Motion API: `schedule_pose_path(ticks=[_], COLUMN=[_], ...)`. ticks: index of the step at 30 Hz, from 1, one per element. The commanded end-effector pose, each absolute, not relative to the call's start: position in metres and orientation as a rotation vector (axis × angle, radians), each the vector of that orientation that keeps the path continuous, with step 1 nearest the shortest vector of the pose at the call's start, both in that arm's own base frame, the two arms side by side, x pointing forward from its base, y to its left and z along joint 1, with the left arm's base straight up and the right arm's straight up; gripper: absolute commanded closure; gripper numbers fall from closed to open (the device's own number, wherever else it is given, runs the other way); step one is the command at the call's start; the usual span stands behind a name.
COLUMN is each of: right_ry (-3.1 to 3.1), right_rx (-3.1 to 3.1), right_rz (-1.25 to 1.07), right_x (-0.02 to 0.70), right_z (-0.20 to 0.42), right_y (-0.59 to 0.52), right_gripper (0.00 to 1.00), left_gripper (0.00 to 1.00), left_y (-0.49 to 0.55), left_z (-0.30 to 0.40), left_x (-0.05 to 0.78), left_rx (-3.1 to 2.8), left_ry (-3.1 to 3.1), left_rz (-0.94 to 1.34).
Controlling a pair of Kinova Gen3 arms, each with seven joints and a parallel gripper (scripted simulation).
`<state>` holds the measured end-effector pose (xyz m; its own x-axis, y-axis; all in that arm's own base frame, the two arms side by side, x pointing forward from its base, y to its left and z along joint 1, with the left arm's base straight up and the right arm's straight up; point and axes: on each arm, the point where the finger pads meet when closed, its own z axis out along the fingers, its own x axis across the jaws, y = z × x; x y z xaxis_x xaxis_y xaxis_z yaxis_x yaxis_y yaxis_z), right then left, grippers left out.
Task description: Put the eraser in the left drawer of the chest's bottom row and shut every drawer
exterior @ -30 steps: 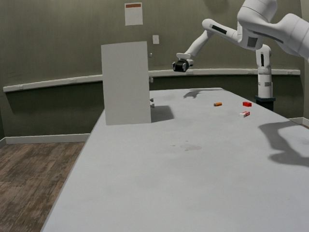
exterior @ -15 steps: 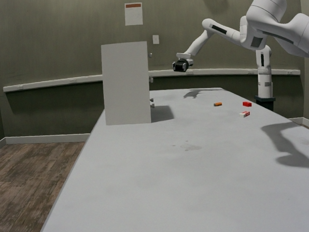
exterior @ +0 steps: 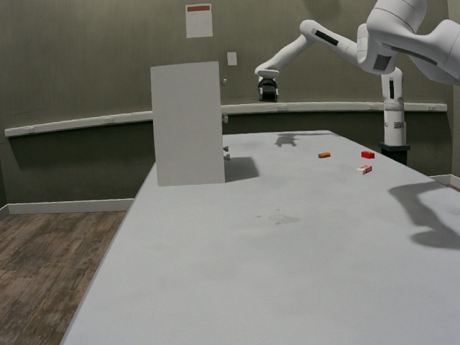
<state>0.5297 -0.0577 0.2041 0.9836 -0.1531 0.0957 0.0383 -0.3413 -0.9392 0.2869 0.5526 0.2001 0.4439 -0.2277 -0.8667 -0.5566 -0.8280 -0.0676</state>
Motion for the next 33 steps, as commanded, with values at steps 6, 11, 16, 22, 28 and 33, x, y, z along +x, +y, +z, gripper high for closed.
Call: schedule_pose_path(ticks=[6, 11, 16, 22, 28, 33], right_ry=[-0.07, -0.118, -0.12, -0.092, 0.002, 0.065], right_rx=[-2.212, -2.442, -2.643, -2.807, -3.027, -3.116], right_rz=[0.021, 0.117, 0.155, 0.149, 0.077, 0.018], right_x=[0.521, 0.522, 0.527, 0.532, 0.538, 0.539], right_z=[0.223, 0.246, 0.276, 0.307, 0.362, 0.391], right_y=[-0.047, -0.052, -0.06, -0.067, -0.077, -0.08], right_gripper=[0.0, 0.0, 0.0, 0.0, 0.0, 0.0], left_gripper=[0.0, 0.0, 0.0, 0.0, 0.0, 0.0], left_y=[0.553, 0.553, 0.553, 0.553, 0.553, 0.553], left_z=[0.202, 0.202, 0.202, 0.202, 0.202, 0.202], left_x=[0.287, 0.287, 0.287, 0.287, 0.287, 0.287], left_rx=[-2.356, -2.356, -2.356, -2.356, -2.356, -2.356], left_ry=[0.667, 0.667, 0.667, 0.667, 0.667, 0.667], left_rz=[1.335, 1.335, 1.335, 1.335, 1.335, 1.335])
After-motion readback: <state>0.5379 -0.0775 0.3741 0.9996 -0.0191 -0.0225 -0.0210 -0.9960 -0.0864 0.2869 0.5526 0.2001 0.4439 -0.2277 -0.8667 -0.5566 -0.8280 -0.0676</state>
